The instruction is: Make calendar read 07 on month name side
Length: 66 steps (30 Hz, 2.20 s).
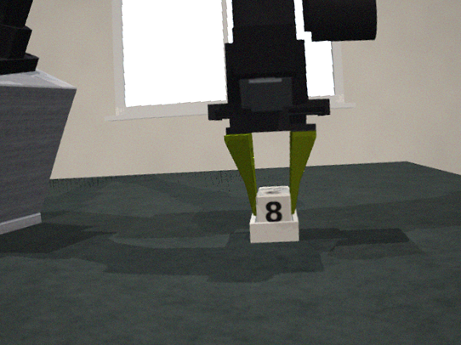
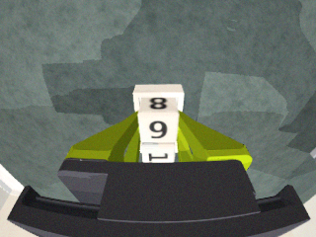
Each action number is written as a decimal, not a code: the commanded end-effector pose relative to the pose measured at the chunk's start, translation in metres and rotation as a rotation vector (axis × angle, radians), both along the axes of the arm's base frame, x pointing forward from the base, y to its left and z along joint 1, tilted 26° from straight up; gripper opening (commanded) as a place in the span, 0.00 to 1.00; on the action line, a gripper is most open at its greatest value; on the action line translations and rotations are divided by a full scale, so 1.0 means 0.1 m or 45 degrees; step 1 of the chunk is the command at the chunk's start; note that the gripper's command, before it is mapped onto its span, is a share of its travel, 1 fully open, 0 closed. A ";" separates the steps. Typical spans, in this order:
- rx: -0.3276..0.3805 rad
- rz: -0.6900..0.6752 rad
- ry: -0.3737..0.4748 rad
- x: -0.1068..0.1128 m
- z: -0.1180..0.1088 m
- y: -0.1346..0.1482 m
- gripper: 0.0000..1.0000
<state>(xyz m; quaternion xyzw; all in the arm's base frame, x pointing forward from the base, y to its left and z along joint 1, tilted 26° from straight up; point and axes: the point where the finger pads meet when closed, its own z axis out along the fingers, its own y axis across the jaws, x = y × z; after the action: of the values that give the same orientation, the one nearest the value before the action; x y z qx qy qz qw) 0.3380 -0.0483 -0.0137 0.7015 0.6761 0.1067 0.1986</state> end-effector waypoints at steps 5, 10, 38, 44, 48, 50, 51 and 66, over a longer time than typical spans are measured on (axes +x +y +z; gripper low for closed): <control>-0.008 0.002 -0.025 0.07 0.04 -0.04 0.26; -0.008 0.002 -0.025 0.07 0.04 -0.04 0.26; -0.008 0.002 -0.025 0.07 0.04 -0.04 0.41; -0.008 0.002 -0.025 0.07 0.04 -0.04 0.45; -0.008 0.002 -0.025 0.07 0.04 -0.04 0.45; -0.008 0.002 -0.025 0.07 0.04 -0.04 0.45; -0.008 0.002 -0.026 0.07 0.06 -0.04 0.45; -0.002 0.001 -0.041 -0.08 0.51 0.08 0.45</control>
<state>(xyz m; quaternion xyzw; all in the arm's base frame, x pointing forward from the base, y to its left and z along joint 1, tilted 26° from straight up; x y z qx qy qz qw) 0.3262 -0.0444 0.0157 0.6993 0.6775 0.1083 0.2004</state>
